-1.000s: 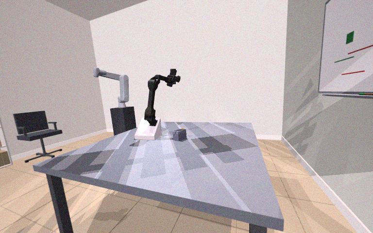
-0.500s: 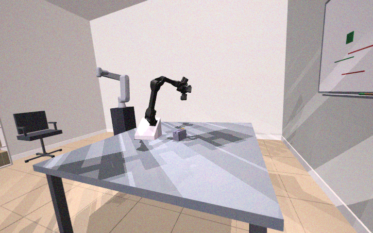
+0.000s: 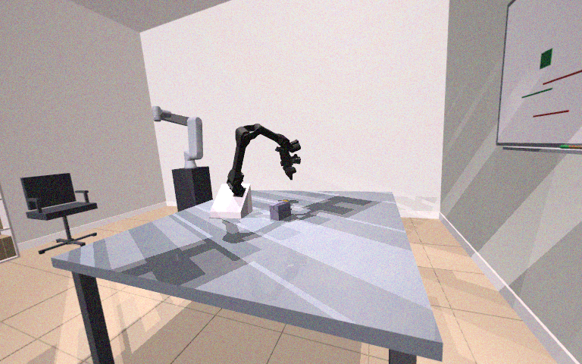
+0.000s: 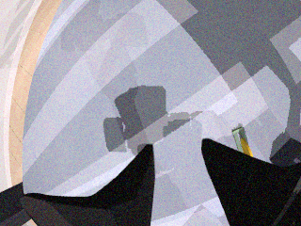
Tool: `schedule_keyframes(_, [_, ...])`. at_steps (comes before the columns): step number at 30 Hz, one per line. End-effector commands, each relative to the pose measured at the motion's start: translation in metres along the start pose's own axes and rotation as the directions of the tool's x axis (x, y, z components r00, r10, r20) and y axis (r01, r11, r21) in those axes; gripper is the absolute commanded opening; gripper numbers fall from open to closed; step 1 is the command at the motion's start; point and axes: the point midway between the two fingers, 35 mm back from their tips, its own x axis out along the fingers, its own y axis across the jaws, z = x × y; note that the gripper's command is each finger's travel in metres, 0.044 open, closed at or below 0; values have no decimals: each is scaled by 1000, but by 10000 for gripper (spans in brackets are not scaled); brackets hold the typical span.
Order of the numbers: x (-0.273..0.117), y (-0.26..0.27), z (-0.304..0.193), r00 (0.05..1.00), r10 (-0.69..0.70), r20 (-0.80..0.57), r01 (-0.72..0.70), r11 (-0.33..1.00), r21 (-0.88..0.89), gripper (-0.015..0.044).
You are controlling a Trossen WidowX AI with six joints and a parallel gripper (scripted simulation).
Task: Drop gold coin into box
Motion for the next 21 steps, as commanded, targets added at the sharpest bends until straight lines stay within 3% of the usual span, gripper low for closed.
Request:
schedule_keyframes(1, [3,-59,-37,973,-184,-138,147,959,-241,161])
schedule_keyframes(5, [2,-89,-60,934,-280,-220,178,902,-392,161])
schedule_keyframes(12, [1,-92,-61,934,-281,-221,178,902,-392,161])
schedule_keyframes(16, [31,-104,-67,934,-282,-221,180,902,-392,161])
schedule_keyframes(21, [34,-105,-68,934,-282,-221,180,902,-392,161])
